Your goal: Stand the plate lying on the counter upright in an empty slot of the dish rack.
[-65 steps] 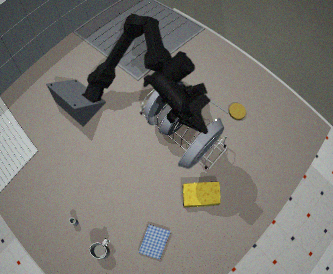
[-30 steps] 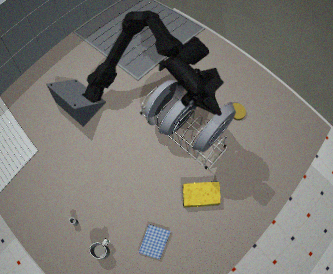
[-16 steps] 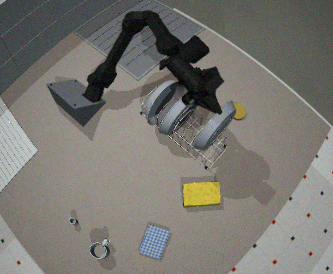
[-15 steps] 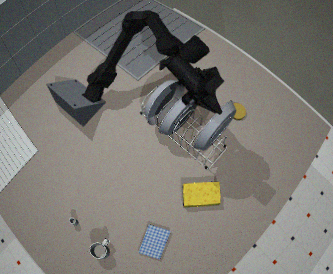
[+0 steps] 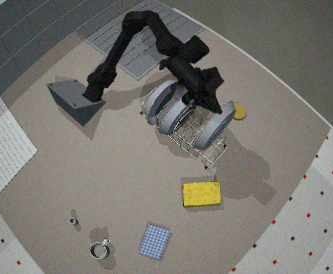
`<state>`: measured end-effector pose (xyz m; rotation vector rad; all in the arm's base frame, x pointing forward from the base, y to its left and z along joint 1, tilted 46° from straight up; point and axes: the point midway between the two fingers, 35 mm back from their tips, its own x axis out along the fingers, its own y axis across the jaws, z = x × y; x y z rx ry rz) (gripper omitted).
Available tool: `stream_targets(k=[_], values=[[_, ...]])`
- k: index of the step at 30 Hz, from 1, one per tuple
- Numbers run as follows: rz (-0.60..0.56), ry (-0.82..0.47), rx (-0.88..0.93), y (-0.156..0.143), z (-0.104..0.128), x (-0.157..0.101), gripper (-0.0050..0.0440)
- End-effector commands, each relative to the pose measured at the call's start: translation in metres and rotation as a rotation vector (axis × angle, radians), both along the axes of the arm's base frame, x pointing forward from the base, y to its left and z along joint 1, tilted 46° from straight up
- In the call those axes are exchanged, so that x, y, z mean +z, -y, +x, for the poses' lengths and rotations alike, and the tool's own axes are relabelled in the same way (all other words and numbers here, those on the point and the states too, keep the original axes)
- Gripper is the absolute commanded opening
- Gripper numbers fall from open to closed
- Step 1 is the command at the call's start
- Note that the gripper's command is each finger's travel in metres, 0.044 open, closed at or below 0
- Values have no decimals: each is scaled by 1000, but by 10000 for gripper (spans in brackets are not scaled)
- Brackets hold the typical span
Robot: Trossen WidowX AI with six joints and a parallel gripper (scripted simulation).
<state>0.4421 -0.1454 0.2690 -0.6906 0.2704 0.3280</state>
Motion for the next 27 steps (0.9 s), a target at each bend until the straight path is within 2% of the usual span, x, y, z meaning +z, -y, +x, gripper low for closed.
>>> stream_targets(k=[1, 27], values=[[-1, 0, -1, 0, 0, 0, 0], [-24, 45, -11, -6, 3, -3, 0]])
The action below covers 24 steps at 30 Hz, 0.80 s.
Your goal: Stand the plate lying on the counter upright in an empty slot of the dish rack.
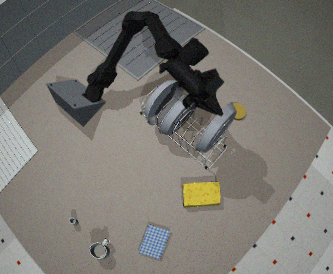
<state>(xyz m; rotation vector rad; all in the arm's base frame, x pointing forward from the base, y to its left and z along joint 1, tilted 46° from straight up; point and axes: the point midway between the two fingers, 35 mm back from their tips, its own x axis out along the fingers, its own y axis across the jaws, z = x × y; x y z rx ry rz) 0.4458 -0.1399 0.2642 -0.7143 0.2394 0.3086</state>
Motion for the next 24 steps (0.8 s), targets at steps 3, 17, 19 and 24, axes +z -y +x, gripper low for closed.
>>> stream_targets(k=[3, 17, 19, 24], values=[[-5, 8, -7, -1, -1, 1, 0], [-5, 8, -8, -7, -1, -4, 0], [-5, 8, -8, -8, -1, -5, 0], [-5, 8, -8, -10, 0, -7, 0]])
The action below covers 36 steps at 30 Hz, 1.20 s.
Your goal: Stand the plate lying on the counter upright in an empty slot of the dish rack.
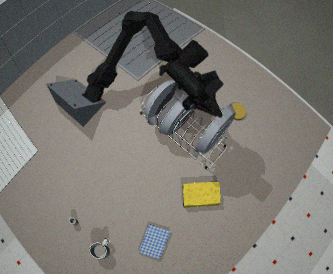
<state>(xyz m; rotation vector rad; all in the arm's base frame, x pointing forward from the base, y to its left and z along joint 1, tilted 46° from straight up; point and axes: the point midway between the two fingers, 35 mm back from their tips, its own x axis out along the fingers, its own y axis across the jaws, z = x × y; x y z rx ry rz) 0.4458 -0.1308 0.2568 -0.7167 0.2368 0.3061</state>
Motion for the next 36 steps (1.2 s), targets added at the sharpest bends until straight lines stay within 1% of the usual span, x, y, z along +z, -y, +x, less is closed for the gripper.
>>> stream_targets(k=[1, 36], values=[[-3, 5, -7, -1, -1, 0, 0], [-3, 5, -7, -14, 1, -13, 0]])
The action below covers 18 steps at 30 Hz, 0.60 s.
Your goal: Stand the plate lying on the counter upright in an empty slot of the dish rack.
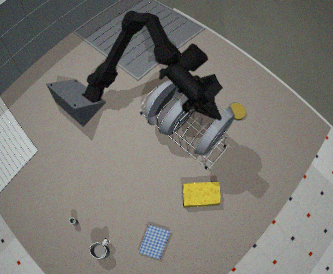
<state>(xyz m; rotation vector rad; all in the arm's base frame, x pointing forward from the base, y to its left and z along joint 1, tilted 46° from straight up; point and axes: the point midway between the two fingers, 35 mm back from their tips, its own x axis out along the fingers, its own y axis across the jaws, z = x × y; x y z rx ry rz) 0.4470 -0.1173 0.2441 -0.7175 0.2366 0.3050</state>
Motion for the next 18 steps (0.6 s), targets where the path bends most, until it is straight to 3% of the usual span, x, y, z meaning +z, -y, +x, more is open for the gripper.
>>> stream_targets(k=[1, 18], values=[[-2, 4, -6, -1, 0, 0, 0], [-2, 4, -6, -8, 0, -6, 0]])
